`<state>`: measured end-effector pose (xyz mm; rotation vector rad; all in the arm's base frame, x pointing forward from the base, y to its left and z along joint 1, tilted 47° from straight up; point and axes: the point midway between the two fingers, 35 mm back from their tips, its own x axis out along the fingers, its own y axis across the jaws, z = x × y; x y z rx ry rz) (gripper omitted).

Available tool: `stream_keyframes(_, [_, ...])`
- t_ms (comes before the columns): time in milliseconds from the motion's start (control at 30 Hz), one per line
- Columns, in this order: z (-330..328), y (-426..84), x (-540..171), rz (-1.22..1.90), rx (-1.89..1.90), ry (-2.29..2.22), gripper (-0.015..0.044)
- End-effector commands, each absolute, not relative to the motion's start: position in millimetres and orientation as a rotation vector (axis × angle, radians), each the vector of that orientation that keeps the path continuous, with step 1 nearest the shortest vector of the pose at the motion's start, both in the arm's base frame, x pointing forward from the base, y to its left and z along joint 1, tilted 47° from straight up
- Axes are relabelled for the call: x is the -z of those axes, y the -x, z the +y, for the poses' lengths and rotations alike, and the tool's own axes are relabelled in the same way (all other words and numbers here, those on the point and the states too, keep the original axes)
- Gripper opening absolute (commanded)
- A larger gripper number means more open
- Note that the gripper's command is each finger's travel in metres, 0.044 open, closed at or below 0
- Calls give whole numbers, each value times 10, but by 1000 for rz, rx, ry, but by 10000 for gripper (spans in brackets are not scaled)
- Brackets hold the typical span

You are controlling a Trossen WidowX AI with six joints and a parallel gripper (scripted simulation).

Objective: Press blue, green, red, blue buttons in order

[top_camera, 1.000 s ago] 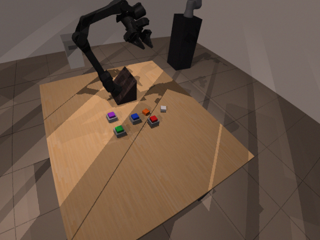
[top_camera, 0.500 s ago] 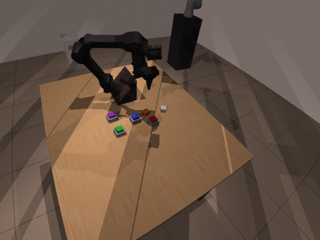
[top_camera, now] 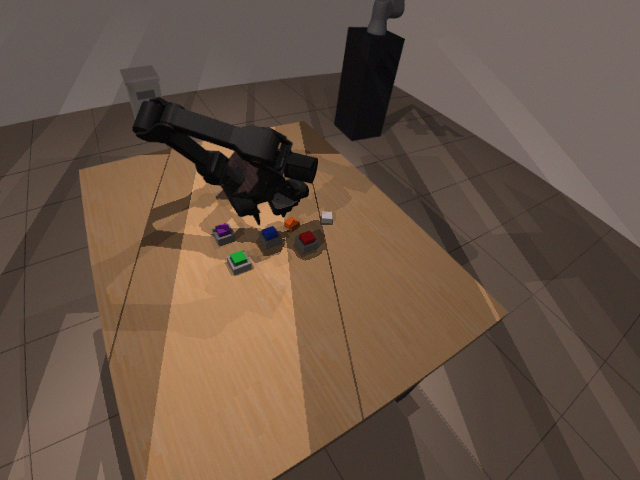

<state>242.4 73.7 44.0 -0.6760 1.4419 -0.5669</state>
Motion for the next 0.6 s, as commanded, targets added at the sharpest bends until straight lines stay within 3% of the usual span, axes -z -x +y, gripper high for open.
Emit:
stream_keyframes(0, [600,-2410,-330,1442,567,684,164])
stream_keyframes(200, [600,-2410,-330,1442,567,684,20])
stream_keyframes(567, [571,-2415,-301,1442,566,683,20])
